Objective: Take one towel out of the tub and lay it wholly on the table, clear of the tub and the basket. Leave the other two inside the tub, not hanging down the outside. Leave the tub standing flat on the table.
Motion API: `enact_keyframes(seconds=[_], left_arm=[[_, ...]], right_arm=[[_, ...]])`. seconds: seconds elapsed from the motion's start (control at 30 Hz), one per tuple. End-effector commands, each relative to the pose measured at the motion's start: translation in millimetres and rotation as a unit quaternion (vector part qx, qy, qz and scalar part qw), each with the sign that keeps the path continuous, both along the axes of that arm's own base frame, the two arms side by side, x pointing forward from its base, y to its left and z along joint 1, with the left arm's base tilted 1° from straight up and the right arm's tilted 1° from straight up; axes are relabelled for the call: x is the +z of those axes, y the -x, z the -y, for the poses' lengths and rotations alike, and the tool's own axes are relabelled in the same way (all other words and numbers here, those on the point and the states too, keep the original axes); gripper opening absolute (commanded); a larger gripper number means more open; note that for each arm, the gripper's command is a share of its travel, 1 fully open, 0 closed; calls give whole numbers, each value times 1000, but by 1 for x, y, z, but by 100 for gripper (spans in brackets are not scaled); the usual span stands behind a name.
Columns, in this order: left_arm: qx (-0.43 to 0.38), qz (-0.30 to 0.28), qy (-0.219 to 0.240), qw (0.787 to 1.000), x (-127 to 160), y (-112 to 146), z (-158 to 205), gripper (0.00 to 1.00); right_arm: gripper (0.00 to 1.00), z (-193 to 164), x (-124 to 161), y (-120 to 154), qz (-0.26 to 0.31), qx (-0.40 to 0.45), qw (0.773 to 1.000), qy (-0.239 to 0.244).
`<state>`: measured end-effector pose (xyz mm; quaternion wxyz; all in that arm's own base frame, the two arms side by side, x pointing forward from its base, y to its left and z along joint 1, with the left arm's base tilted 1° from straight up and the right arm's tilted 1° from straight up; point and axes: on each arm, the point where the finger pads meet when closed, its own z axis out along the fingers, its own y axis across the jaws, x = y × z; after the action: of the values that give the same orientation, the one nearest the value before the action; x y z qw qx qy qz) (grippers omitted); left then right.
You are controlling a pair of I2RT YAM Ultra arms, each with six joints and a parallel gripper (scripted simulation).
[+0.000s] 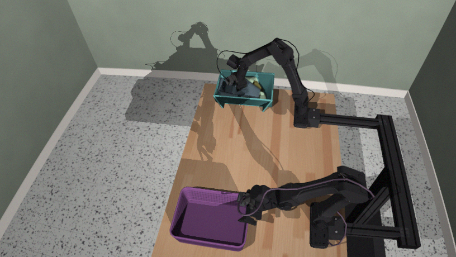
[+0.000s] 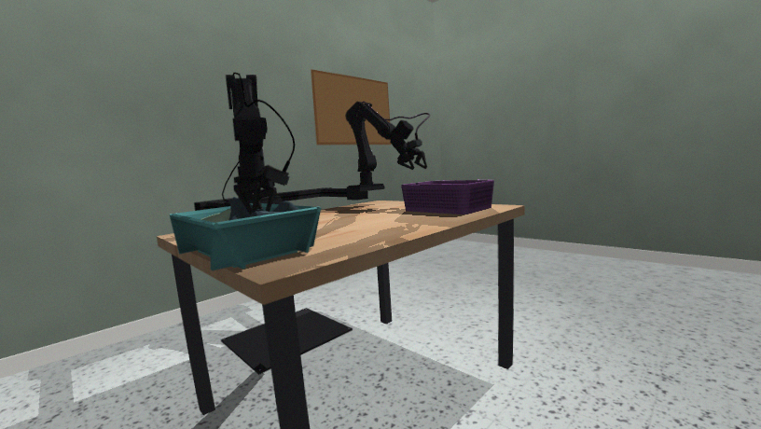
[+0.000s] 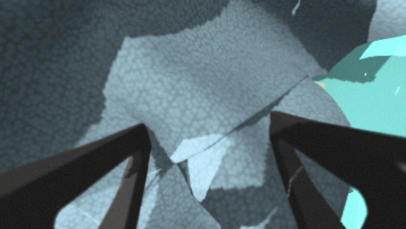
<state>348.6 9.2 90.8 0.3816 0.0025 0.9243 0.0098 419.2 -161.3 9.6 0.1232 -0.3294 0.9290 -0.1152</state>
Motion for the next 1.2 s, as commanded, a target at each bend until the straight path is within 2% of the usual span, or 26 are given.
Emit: enact_keyframes(seconds=[0.0,0.17,0.2,0.87,0.9,1.17], left_arm=[[-2,8,0,1000,5,-3,1,100],[-2,8,0,1000,5,-3,1,100],[-2,8,0,1000,5,-3,1,100],[-2,8,0,1000,5,-3,1,100],[-2,8,0,1000,5,-3,1,100],[-2,8,0,1000,5,-3,1,100]], right_arm=[[65,7,20,-10,35,-1,999,12],[65,3,13,-9,24,1,1000,8],[1,3,13,-9,24,1,1000,8],[1,3,13,-9,24,1,1000,8],[1,8,30,-13,36,-1,999,13],[1,6,51,-12,36,-1,999,13]])
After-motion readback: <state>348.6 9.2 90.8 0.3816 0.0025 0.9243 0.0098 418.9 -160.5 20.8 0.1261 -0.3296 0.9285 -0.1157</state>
